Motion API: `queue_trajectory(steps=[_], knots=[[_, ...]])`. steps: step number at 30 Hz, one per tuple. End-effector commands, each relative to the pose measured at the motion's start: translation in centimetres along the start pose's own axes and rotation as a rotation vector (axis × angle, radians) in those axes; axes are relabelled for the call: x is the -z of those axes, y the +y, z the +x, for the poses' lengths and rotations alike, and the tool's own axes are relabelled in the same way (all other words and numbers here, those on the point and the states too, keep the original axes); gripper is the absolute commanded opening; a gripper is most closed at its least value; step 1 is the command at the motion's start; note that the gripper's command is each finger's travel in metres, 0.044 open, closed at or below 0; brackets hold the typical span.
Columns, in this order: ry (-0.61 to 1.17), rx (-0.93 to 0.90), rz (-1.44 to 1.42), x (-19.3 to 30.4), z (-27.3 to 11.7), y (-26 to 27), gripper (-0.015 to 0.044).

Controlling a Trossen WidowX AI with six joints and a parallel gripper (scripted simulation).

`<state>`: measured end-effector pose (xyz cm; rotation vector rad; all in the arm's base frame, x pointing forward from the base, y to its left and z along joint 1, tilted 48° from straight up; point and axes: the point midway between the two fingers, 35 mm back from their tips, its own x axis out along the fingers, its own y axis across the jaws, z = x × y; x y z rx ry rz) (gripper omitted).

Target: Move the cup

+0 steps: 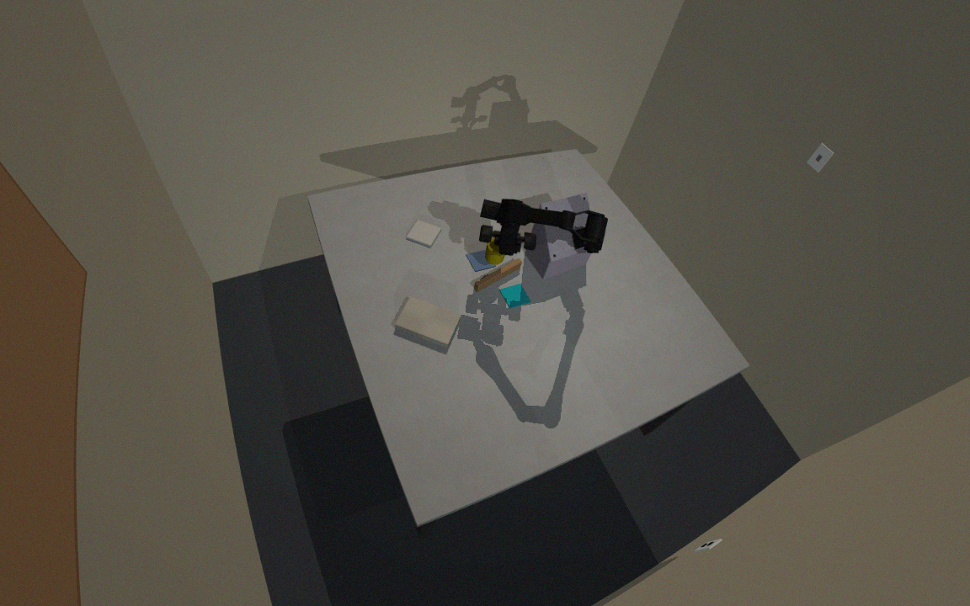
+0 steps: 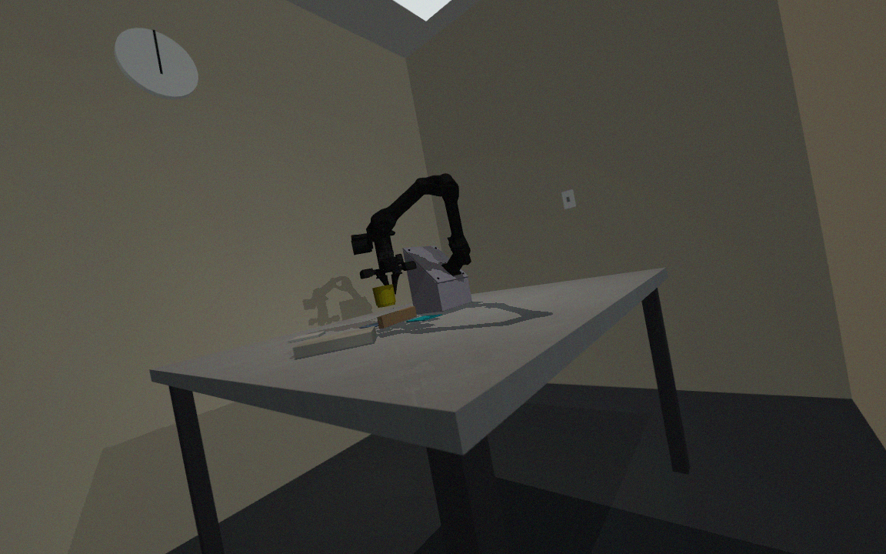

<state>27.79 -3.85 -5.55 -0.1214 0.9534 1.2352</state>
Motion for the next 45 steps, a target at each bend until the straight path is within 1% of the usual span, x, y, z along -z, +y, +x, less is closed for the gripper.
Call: queue_trajectory(steps=[1,45], knots=[[-0.005,0.009,-0.003,-0.7,-0.2,0.4,0.0000],[-0.007,0.005,-0.002,-6.8,-0.4,6.2,0.0000]])
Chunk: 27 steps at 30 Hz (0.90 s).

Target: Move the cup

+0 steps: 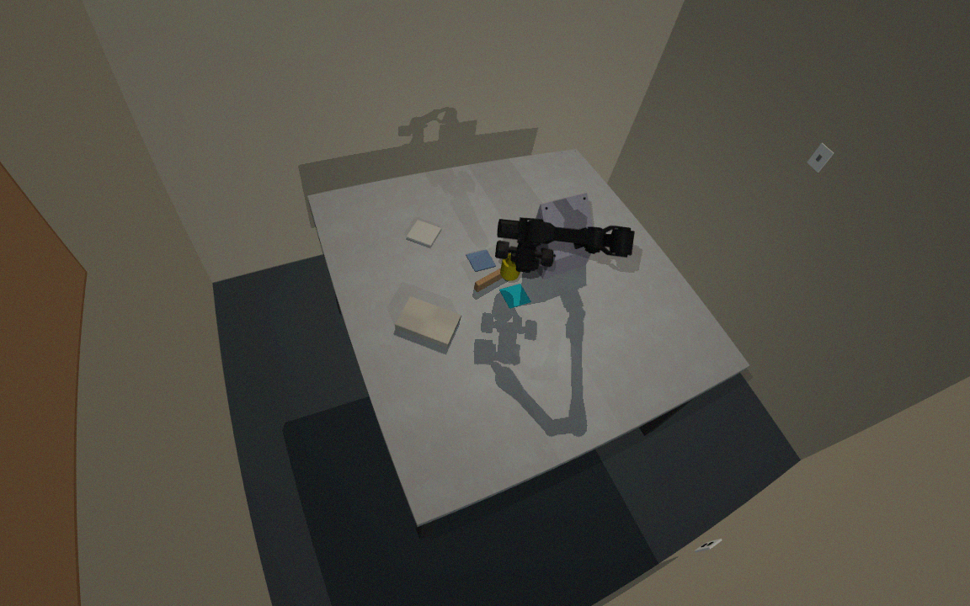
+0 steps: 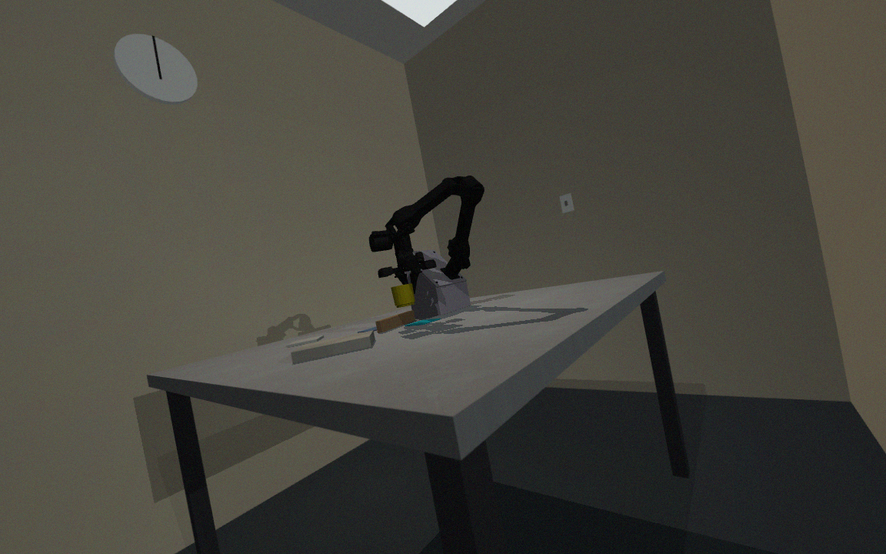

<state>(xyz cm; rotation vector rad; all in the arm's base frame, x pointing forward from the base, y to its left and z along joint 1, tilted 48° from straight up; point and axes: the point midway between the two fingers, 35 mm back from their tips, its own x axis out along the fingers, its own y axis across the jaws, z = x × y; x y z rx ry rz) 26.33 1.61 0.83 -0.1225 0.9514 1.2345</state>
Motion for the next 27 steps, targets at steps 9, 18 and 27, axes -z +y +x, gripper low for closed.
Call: queue_trajectory(steps=[9,18,27], knots=[[-0.006,0.003,0.000,-1.9,-0.3,1.6,0.0000],[-0.007,0.002,0.000,-3.2,-0.4,2.9,0.0000],[-0.007,0.002,0.000,-3.9,-0.3,3.6,0.0000]])
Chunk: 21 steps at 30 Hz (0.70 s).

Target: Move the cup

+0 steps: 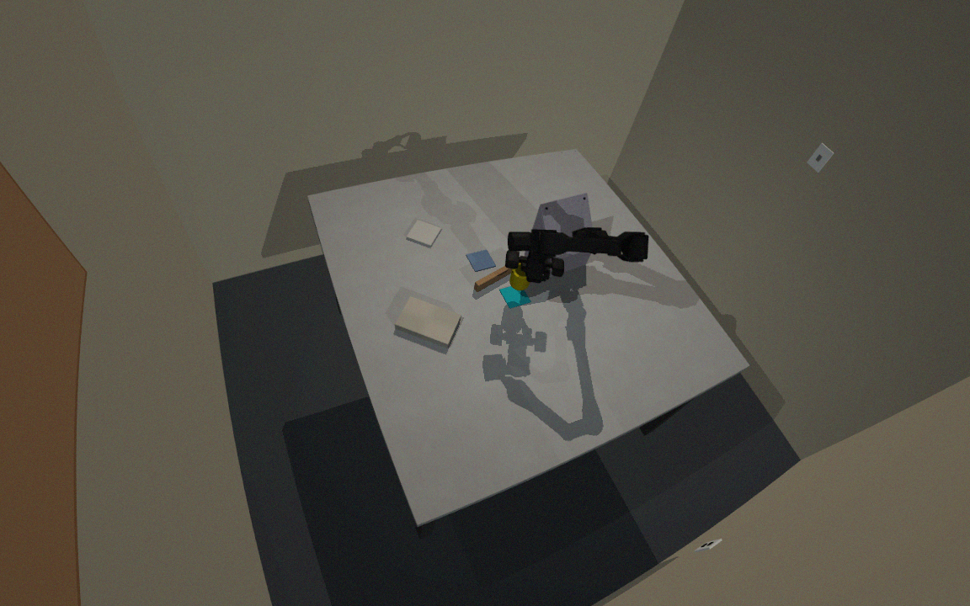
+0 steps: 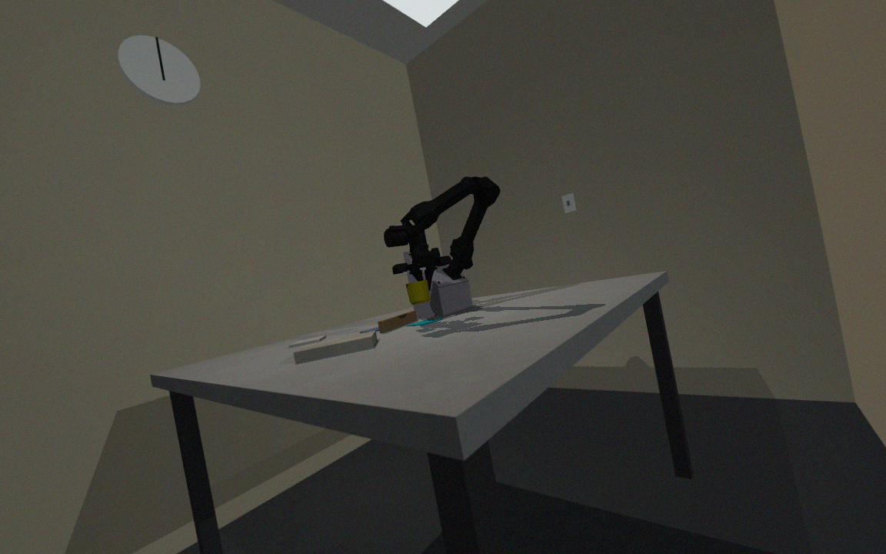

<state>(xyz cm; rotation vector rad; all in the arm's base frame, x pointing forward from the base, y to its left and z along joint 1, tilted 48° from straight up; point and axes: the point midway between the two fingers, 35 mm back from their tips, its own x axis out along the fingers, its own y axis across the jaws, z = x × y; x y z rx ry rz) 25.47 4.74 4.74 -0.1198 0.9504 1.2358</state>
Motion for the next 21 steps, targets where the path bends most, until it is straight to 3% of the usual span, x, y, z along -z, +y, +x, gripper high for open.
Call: queue_trajectory(steps=[1,21], knots=[[-0.005,0.004,0.000,-0.2,0.1,0.1,0.0000],[-0.005,0.004,0.000,-0.3,2.7,0.0,0.0000]])
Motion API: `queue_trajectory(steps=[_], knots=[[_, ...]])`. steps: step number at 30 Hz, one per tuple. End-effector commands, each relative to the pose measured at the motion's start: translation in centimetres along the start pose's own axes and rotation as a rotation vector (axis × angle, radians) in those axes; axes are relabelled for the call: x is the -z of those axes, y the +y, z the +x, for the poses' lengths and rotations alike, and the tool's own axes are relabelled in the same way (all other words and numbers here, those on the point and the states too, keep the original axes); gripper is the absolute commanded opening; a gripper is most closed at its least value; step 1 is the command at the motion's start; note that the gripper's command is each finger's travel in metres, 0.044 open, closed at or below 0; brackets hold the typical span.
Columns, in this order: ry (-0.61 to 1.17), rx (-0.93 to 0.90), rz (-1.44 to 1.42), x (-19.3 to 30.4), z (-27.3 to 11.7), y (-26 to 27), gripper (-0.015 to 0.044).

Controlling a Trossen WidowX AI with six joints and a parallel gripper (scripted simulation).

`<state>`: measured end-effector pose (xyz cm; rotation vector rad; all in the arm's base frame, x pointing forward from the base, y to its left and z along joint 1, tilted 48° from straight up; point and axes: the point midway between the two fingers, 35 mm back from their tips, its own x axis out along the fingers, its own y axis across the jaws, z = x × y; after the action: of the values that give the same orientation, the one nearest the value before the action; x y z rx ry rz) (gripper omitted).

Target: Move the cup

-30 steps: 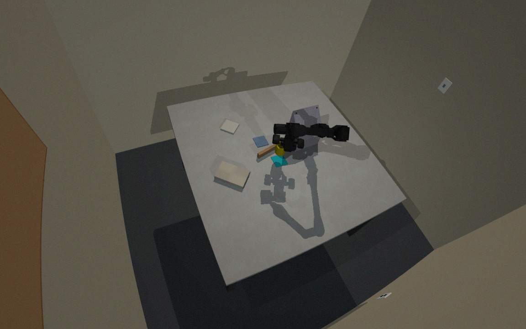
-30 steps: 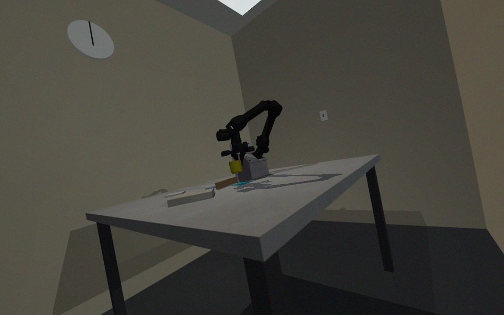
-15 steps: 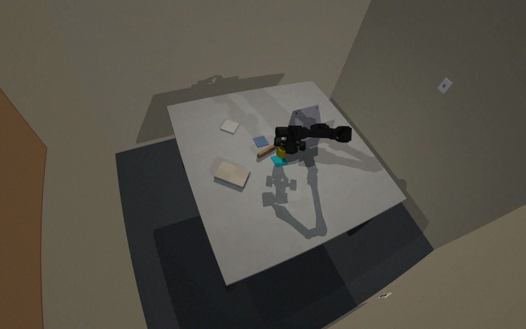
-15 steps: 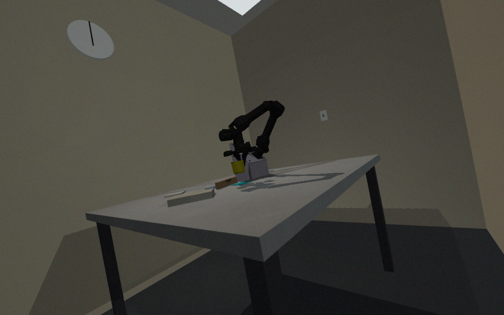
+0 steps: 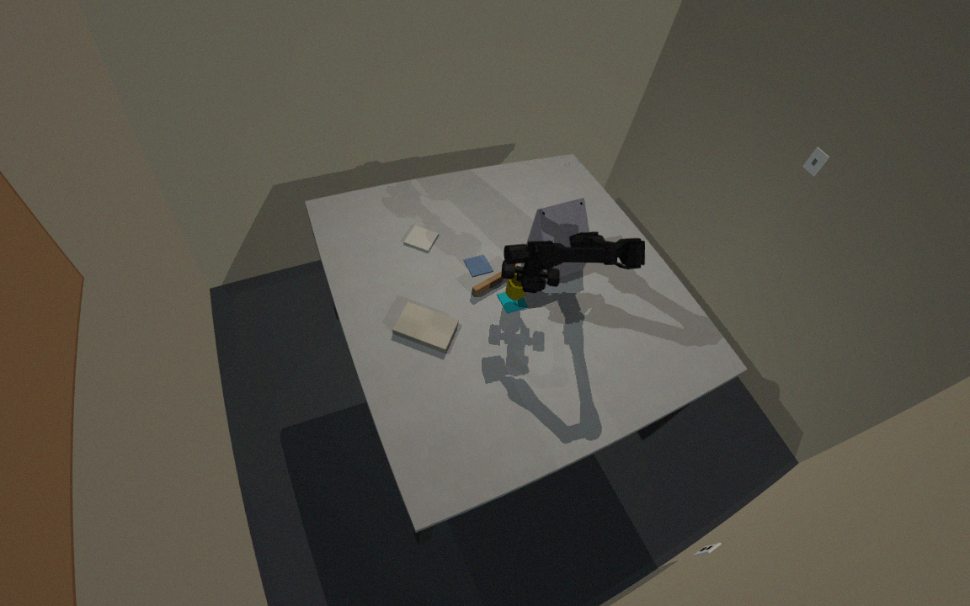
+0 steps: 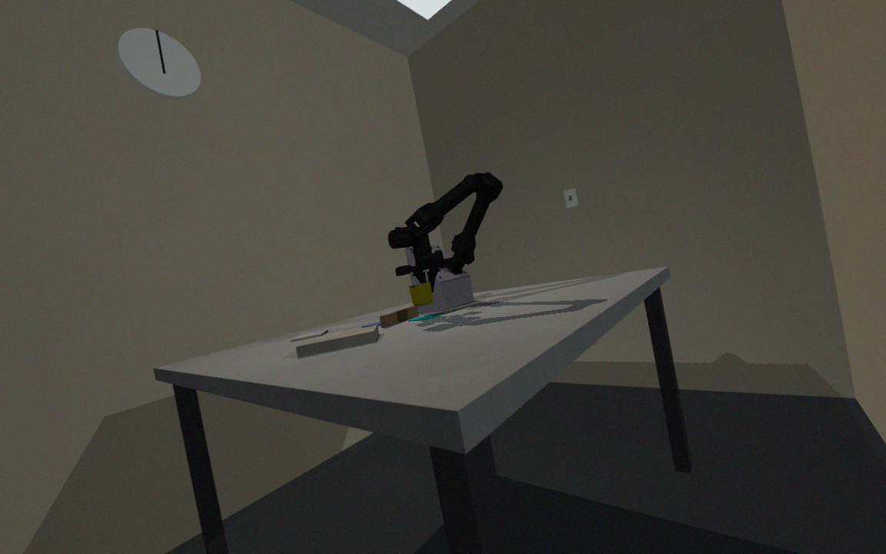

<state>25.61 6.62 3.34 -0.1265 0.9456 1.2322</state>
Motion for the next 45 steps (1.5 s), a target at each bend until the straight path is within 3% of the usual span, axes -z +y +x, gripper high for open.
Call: queue_trajectory(steps=[1,25,38,43,45], knots=[[-0.005,-0.002,0.005,0.0,0.5,0.0,0.0000],[-0.007,-0.005,0.005,-0.1,3.5,0.3,0.0000],[-0.003,-0.001,-0.001,-0.1,3.2,0.2,0.0000],[-0.003,-0.001,-0.001,-0.1,3.2,0.2,0.0131],[-0.003,-0.001,-0.001,-0.1,3.2,0.2,0.0147]])
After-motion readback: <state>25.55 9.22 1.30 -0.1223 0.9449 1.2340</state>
